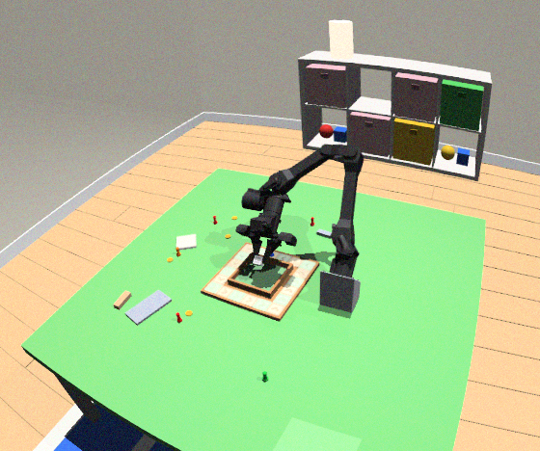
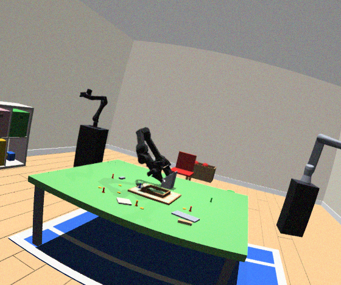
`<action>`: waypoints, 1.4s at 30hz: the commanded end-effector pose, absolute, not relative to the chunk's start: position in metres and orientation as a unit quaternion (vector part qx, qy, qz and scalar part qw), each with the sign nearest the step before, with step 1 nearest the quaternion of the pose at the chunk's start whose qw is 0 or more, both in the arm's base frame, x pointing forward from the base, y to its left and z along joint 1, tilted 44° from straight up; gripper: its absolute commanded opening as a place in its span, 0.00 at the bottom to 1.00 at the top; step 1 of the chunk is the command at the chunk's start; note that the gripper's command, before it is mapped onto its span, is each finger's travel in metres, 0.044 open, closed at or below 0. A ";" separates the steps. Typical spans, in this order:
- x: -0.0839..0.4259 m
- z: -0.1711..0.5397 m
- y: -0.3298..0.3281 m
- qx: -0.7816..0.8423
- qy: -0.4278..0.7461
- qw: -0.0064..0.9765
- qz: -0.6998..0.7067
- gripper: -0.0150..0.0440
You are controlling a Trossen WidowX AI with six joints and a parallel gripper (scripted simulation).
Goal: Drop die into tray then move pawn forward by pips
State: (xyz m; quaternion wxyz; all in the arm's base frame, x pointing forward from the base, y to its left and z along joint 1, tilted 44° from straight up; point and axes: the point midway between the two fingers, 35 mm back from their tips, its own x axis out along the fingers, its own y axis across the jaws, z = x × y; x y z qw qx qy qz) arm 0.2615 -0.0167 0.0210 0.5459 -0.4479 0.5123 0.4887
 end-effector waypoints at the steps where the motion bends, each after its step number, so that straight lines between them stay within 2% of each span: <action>1: 0.273 0.057 -0.013 -0.454 0.500 0.555 0.486 0.25; 23: 0.272 0.057 -0.014 -0.456 0.500 0.553 0.486 0.25; 31: 0.272 0.057 -0.014 -0.456 0.500 0.553 0.486 0.61; 39: 0.275 0.086 0.014 -0.453 0.499 0.555 0.487 0.97; 40: 0.274 0.084 0.014 -0.455 0.506 0.550 0.484 1.00; 42: 0.272 0.070 0.010 -0.468 0.558 0.509 0.459 1.00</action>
